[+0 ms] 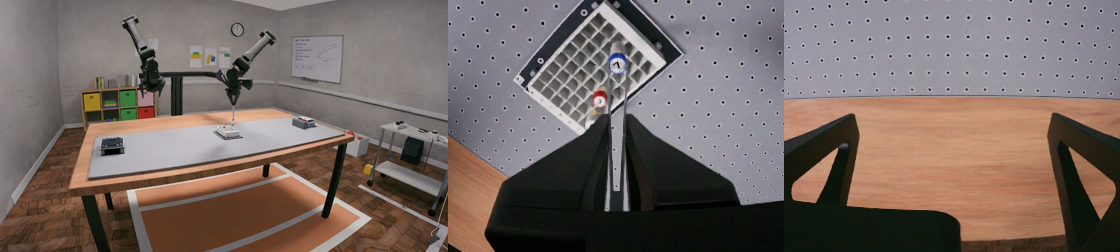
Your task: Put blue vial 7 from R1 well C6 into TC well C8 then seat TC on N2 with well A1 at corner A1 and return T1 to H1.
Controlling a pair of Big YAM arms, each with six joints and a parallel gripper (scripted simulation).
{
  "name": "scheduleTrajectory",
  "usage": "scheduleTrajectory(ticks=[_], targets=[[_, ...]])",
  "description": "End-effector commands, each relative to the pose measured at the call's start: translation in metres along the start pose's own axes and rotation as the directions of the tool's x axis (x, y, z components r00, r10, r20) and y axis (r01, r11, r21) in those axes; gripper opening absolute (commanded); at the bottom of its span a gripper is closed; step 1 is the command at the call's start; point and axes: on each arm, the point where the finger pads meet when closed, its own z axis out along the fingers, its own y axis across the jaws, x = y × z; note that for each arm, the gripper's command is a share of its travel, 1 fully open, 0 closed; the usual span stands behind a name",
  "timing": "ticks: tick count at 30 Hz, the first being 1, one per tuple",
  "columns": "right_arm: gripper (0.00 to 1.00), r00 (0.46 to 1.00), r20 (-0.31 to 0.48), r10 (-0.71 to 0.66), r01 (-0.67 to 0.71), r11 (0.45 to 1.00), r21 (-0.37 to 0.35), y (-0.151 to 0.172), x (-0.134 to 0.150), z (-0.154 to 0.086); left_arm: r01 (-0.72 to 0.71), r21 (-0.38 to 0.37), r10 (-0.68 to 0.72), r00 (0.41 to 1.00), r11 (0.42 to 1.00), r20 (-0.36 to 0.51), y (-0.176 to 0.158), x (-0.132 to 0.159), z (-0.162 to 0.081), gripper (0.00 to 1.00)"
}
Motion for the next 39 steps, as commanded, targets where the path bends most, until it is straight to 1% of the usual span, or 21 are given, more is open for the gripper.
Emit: scheduleTrajectory(ticks=[1,2,3,8,10,12,14,15,17,18,22,23,25,27,28,30,31,32,35,38,39], targets=[[1.00,1.000,0.022,0.014,-0.014,1.000,0.000,-0.0026,-0.0102,-0.0052,-0.013,-0.032,0.013,1.000,0.999,-0.009,0.0047,0.0026,0.0169,0.09],[1.00,1.000,0.022,0.014,-0.014,1.000,0.000,-0.0026,-0.0102,-0.0052,-0.014,-0.036,0.014,1.000,0.999,-0.009,0.0054,0.0024,0.0192,0.09],[1.00,1.000,0.022,0.014,-0.014,1.000,0.000,-0.0026,-0.0102,-0.0052,-0.002,-0.027,0.001,1.000,1.000,-0.004,0.0047,-0.0042,0.0151,0.09],[1.00,1.000,0.022,0.014,-0.014,1.000,0.000,-0.0026,-0.0102,-0.0052,-0.008,-0.033,0.008,1.000,0.999,-0.008,0.0046,0.0011,0.0217,0.09],[1.00,1.000,0.022,0.014,-0.014,1.000,0.000,-0.0026,-0.0102,-0.0052,0.009,-0.025,-0.009,1.000,1.000,0.000,0.0042,-0.0073,0.0188,0.09],[1.00,1.000,0.022,0.014,-0.014,1.000,0.000,-0.0026,-0.0102,-0.0052,-0.004,-0.020,0.003,1.000,1.000,-0.004,0.0019,-0.0005,0.0175,0.09],[1.00,1.000,0.022,0.014,-0.014,1.000,0.000,-0.0026,-0.0102,-0.0052,-0.004,-0.029,0.004,1.000,1.000,-0.006,0.0037,-0.0005,0.0221,0.09],[1.00,1.000,0.022,0.014,-0.014,1.000,0.000,-0.0026,-0.0102,-0.0052,0.006,-0.023,-0.006,1.000,1.000,-0.002,0.0035,-0.0061,0.0190,0.09],[1.00,1.000,0.022,0.014,-0.014,1.000,0.000,-0.0026,-0.0102,-0.0052,0.006,-0.023,-0.006,1.000,1.000,-0.002,0.0035,-0.0061,0.0190,0.09],[1.00,1.000,0.022,0.014,-0.014,1.000,0.000,-0.0026,-0.0102,-0.0052,0.003,-0.015,-0.003,1.000,1.000,-0.006,0.0011,-0.0021,0.0163,0.09],[1.00,1.000,0.022,0.014,-0.014,1.000,0.000,-0.0026,-0.0102,-0.0052,0.004,-0.025,-0.004,1.000,1.000,-0.004,0.0036,-0.0048,0.0213,0.09],[1.00,1.000,0.022,0.014,-0.014,1.000,0.000,-0.0026,-0.0102,-0.0052,-0.005,-0.021,0.005,1.000,1.000,-0.007,0.0019,-0.0002,0.0196,0.09],[1.00,1.000,0.022,0.014,-0.014,1.000,0.000,-0.0026,-0.0102,-0.0052,-0.006,-0.030,0.005,1.000,1.000,-0.008,0.0038,-0.0002,0.0243,0.09],[1.00,1.000,0.022,0.014,-0.014,1.000,0.000,-0.0026,-0.0102,-0.0052,0.007,-0.026,-0.007,1.000,1.000,-0.004,0.0043,-0.0069,0.0224,0.09],[1.00,1.000,0.022,0.014,-0.014,1.000,0.000,-0.0026,-0.0102,-0.0052,-0.004,-0.020,0.004,1.000,1.000,-0.007,0.0017,-0.0012,0.0198,0.09],[1.00,1.000,0.022,0.014,-0.014,1.000,0.000,-0.0026,-0.0102,-0.0052,-0.008,-0.024,0.008,1.000,1.000,-0.011,0.0021,0.0015,0.0224,0.09],[1.00,1.000,0.022,0.014,-0.014,1.000,0.000,-0.0026,-0.0102,-0.0052,-0.009,-0.029,0.008,1.000,1.000,-0.010,0.0032,0.0012,0.0247,0.09],[1.00,1.000,0.022,0.014,-0.014,1.000,0.000,-0.0026,-0.0102,-0.0052,0.001,-0.023,-0.002,1.000,1.000,-0.005,0.0030,-0.0047,0.0217,0.09],[1.00,1.000,0.022,0.014,-0.014,1.000,0.000,-0.0026,-0.0102,-0.0052,0.000,-0.019,0.000,1.000,1.000,-0.005,0.0016,-0.0026,0.0199,0.09],[1.00,1.000,0.022,0.014,-0.014,1.000,0.000,-0.0026,-0.0102,-0.0052,0.003,-0.026,-0.003,1.000,1.000,-0.003,0.0039,-0.0061,0.0236,0.09],[1.00,1.000,0.022,0.014,-0.014,1.000,0.000,-0.0026,-0.0102,-0.0052,-0.006,-0.023,0.006,1.000,1.000,-0.005,0.0021,-0.0017,0.0219,0.09]])
